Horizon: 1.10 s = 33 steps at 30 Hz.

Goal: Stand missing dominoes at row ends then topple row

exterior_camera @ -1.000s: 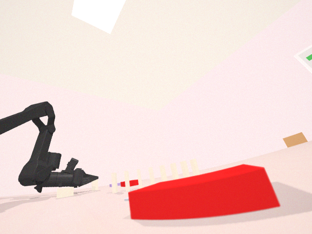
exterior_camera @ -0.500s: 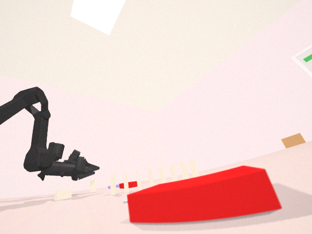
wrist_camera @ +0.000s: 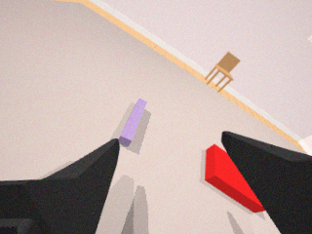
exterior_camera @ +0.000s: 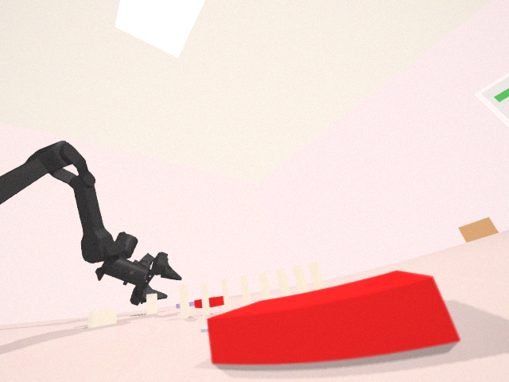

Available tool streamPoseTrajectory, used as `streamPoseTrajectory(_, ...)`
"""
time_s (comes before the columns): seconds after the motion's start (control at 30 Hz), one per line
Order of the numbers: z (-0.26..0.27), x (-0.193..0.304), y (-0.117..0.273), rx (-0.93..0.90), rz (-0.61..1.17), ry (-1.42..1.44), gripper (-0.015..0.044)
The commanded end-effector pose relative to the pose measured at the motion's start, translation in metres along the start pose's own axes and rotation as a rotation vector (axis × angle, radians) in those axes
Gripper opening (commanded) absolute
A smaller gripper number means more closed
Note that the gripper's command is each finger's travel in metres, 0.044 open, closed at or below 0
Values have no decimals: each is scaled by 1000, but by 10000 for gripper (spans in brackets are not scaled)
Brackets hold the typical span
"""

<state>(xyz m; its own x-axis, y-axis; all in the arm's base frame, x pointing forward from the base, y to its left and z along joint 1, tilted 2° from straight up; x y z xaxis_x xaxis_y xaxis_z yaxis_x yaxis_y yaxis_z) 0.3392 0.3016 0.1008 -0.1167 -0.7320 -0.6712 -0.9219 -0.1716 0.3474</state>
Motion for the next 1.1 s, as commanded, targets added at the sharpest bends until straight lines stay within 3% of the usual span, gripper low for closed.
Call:
streamPoseTrajectory(0.0,-26,-33,-31,-346,137,414,440)
streamPoseTrajectory(0.37,-53,-36,-22,-641,222,624,440)
streamPoseTrajectory(0.8,-87,-30,22,-1030,306,776,440)
streamPoseTrajectory(1.07,-95,-25,42,-1156,348,797,440)
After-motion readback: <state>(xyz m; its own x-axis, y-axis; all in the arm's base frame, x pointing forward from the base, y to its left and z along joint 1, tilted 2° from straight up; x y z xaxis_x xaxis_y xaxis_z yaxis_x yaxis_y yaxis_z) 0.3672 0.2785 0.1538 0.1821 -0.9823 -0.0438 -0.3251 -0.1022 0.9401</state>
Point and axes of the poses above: the point midway between the two fingers, 35 mm back from their tips, its own y axis back along the fingers, its own z axis across the jaws, x = y × z, the point moved 5 cm from there along y, back along the fingers, and after that the axes turned 15 degrees about y, right-handed, at the moved point
